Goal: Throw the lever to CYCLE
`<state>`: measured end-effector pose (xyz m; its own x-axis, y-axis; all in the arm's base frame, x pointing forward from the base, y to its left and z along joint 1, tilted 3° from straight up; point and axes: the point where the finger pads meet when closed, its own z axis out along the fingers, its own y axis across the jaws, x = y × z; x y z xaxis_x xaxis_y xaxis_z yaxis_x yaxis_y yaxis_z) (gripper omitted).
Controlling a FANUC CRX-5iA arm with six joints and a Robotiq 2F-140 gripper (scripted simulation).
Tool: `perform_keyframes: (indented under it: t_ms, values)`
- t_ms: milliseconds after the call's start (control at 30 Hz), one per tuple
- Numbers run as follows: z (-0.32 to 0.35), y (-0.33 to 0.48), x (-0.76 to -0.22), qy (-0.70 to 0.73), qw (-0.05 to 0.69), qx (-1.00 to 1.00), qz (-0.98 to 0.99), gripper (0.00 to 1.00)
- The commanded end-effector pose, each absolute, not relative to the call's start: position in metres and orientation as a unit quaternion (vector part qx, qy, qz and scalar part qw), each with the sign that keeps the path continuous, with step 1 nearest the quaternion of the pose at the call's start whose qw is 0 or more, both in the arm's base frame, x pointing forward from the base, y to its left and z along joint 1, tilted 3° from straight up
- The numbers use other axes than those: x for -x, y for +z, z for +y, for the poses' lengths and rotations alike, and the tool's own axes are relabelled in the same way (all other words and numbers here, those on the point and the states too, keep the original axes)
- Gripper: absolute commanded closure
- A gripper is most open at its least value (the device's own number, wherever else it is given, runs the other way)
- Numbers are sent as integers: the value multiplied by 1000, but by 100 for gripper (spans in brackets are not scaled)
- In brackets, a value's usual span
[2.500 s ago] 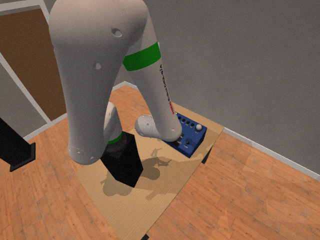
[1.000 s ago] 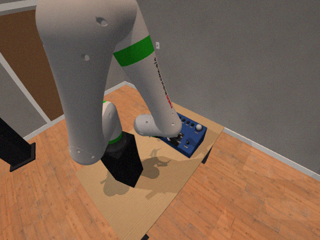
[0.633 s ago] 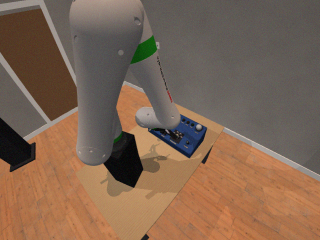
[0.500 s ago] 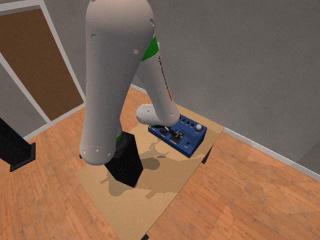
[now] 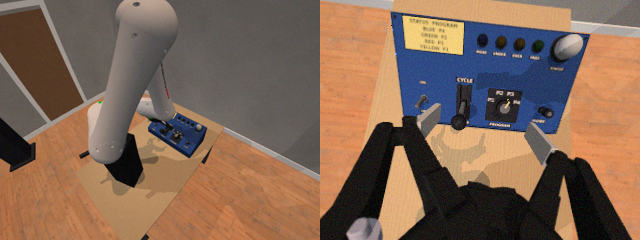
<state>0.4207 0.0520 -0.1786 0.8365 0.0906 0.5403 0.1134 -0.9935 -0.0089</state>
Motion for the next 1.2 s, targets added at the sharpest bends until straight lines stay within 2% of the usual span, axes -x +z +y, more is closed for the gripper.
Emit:
perform_keyframes:
  t_ms: [0, 400, 700, 733, 1167]
  values:
    - [70, -186, -420, -273, 10, 960, -67, 0]
    - [105, -202, -411, -242, 0, 965, -103, 0]
    - [107, -203, -411, -240, -1, 965, -106, 0]
    - [107, -203, -411, -240, -1, 965, -106, 56]
    - [107, -203, -411, -240, -1, 965, -106, 56]
